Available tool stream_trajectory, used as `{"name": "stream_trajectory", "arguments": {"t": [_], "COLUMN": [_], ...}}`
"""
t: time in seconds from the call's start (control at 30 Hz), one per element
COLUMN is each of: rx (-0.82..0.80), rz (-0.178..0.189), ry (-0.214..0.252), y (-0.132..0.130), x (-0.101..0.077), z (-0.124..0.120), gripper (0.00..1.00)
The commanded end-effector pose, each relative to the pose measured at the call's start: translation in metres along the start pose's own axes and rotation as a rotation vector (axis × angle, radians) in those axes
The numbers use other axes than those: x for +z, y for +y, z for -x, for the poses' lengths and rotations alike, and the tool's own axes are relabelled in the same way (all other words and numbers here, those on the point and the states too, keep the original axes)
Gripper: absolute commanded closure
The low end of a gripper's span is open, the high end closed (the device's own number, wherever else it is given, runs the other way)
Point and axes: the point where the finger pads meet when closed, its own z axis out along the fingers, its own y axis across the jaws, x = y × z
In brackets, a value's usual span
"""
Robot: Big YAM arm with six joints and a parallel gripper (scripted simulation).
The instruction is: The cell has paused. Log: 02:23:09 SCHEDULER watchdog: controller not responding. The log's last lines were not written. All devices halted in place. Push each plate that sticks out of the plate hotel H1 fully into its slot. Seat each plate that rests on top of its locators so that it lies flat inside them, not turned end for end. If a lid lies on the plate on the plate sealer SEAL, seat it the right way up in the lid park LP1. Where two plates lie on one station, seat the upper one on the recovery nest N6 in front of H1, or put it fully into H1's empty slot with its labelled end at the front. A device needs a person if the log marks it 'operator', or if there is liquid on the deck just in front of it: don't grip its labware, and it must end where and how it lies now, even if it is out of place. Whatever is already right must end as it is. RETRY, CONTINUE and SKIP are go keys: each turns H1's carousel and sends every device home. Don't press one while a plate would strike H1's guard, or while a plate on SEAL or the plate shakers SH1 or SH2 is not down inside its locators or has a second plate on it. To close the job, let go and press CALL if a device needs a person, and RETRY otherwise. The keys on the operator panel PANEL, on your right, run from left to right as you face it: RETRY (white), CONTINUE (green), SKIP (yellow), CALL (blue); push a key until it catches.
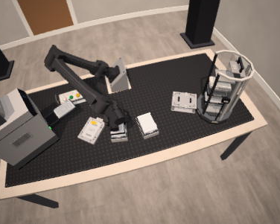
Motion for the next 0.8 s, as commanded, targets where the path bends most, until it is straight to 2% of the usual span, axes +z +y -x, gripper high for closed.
{"name": "stream_trajectory", "arguments": {"t": [0.0,0.1,0.23,0.43,0.7,0.73,0.77], "rx": [0.011,0.025,0.019,0.026,0.02,0.012,0.012], "rz": [0.011,0.018,0.015,0.019,0.013,0.008,0.008], "ry": [-0.034,-0.048,-0.042,-0.049,-0.035,-0.021,-0.021], "y": [0.001,0.001,0.003,0.0,0.001,0.0,0.0], "x": [-0.021,-0.029,-0.029,-0.038,-0.031,-0.022,-0.022], "z": [0.006,0.016,0.015,0.017,0.017,0.009,0.009], "gripper": [0.16,0.16,0.16,0.16,0.16,0.16,0.16]}}
